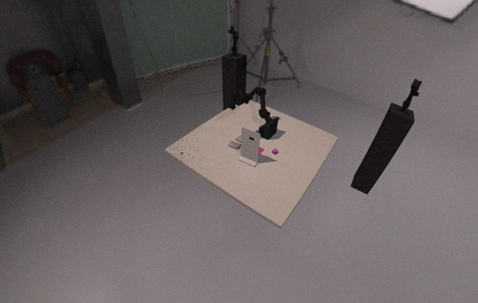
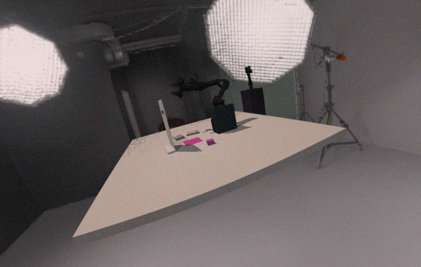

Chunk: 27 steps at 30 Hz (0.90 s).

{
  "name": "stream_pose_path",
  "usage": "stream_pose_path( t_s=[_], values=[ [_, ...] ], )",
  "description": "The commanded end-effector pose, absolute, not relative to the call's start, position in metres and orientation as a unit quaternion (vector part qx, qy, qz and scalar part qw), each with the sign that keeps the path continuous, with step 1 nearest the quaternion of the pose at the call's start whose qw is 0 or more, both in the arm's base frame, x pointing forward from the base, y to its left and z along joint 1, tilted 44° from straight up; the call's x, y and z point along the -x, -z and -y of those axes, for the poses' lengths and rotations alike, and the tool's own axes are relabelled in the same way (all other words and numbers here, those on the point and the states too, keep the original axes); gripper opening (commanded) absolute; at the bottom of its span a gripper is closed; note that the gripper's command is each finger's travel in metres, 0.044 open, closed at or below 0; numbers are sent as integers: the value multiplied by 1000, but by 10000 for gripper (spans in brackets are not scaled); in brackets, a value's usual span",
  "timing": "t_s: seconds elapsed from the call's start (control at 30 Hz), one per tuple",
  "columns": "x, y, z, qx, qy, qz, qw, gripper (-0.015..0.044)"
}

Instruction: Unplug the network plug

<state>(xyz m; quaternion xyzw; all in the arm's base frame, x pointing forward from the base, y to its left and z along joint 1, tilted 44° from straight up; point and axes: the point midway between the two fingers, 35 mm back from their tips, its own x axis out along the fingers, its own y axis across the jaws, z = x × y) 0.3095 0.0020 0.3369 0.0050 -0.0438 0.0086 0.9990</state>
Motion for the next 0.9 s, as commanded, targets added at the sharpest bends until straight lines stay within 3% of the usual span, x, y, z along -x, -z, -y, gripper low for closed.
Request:
stream_pose_path(
  t_s=[0.0, 0.27, 0.87],
  values=[
    [-310, -336, -2, -6, -9, 43, 999, 374],
    [-335, -298, -14, -60, -22, 21, 998, 164],
    [-360, -196, -48, -187, -44, -39, 981, 156]
  ],
)
